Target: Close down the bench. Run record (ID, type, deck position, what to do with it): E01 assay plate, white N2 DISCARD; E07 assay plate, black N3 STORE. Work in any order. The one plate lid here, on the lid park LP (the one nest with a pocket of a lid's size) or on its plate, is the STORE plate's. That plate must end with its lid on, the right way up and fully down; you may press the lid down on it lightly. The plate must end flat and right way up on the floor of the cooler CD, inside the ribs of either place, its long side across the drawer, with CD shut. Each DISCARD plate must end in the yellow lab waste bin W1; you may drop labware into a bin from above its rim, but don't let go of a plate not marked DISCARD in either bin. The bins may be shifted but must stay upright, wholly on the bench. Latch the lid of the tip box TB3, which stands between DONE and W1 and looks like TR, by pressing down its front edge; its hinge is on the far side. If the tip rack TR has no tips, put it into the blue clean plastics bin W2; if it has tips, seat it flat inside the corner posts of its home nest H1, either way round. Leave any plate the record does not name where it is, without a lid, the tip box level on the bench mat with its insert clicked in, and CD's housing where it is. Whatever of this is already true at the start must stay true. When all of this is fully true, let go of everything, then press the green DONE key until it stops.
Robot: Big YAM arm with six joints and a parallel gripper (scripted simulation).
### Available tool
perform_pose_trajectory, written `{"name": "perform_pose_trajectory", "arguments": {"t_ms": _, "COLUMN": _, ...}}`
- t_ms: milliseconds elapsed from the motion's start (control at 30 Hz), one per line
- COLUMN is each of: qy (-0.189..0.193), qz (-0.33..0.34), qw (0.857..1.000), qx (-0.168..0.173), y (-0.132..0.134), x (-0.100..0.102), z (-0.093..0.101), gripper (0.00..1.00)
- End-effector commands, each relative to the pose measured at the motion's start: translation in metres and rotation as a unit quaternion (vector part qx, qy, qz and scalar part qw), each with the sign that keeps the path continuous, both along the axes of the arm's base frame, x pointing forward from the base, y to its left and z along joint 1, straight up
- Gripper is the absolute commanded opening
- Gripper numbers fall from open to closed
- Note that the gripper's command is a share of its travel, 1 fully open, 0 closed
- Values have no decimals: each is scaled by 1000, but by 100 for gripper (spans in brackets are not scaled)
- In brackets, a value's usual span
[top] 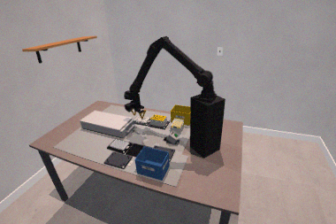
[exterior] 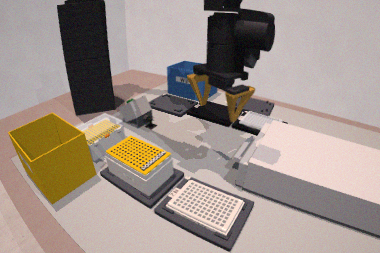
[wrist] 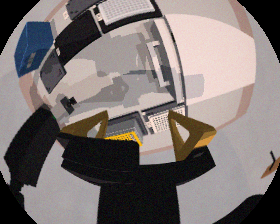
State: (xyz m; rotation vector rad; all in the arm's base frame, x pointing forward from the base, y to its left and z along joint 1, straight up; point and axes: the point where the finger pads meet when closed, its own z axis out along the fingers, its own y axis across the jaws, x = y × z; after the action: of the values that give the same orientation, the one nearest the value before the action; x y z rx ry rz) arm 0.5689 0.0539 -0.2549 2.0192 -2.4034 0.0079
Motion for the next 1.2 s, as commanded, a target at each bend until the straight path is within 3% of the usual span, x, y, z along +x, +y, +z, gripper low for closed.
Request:
{"name": "perform_pose_trajectory", "arguments": {"t_ms": 0, "qy": -15, "qz": -88, "qw": 996, "qx": 5, "y": -13, "x": 27, "z": 7, "gripper": 100}}
{"name": "perform_pose_trajectory", "arguments": {"t_ms": 300, "qy": -16, "qz": -204, "qw": 979, "qx": 6, "y": -38, "x": 42, "z": 7, "gripper": 100}}
{"name": "perform_pose_trajectory", "arguments": {"t_ms": 500, "qy": -17, "qz": -300, "qw": 954, "qx": 8, "y": -59, "x": 55, "z": 8, "gripper": 100}}
{"name": "perform_pose_trajectory", "arguments": {"t_ms": 700, "qy": -18, "qz": -394, "qw": 919, "qx": 9, "y": -80, "x": 68, "z": 9, "gripper": 100}}
{"name": "perform_pose_trajectory", "arguments": {"t_ms": 767, "qy": -18, "qz": -394, "qw": 919, "qx": 9, "y": -80, "x": 68, "z": 9, "gripper": 100}}
{"name": "perform_pose_trajectory", "arguments": {"t_ms": 967, "qy": -18, "qz": -484, "qw": 875, "qx": 11, "y": -102, "x": 81, "z": 10, "gripper": 100}}
{"name": "perform_pose_trajectory", "arguments": {"t_ms": 1167, "qy": -19, "qz": -569, "qw": 822, "qx": 12, "y": -123, "x": 93, "z": 11, "gripper": 100}}
